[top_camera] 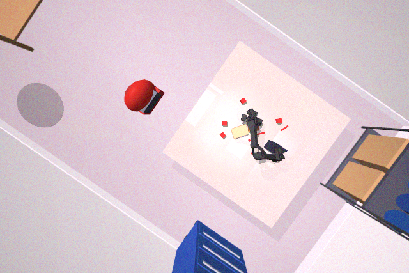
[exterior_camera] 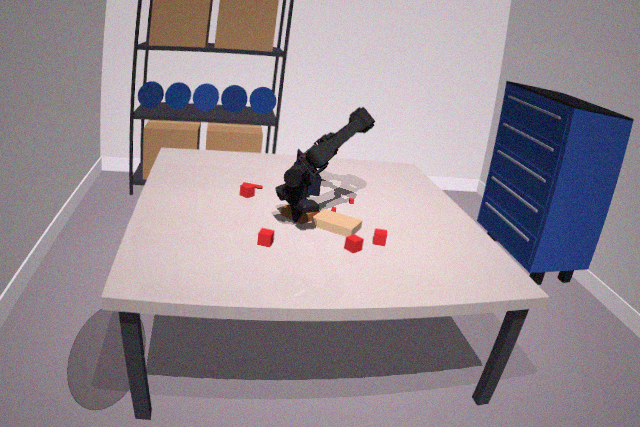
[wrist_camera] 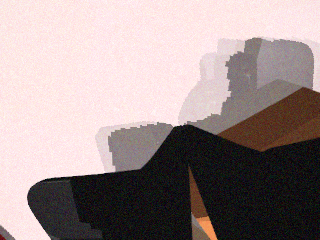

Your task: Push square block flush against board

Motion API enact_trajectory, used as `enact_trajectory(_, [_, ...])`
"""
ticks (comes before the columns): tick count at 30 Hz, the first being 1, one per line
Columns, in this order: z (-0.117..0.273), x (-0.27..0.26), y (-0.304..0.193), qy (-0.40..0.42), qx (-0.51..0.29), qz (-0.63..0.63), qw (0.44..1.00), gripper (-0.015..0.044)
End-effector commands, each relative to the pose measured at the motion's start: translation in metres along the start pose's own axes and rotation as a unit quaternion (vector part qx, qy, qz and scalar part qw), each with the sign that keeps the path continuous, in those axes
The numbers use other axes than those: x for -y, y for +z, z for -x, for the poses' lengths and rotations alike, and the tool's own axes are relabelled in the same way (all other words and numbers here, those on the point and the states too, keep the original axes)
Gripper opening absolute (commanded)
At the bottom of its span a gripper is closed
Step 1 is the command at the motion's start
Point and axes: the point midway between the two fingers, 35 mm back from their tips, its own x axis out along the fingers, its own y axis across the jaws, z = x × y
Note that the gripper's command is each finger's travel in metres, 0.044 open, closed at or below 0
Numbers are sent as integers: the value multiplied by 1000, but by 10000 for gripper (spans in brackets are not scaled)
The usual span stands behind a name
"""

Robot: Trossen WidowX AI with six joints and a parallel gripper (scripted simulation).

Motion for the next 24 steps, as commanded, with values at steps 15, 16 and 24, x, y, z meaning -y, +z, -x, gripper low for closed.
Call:
enact_trajectory(15, [-3,7,-16,-3,-5,-4,1000,0])
enact_trajectory(16, [-3,6,-15,-3,-5,-4,1000,0])
enact_trajectory(24, [-3,5,-2,-3,-5,-4,1000,0])
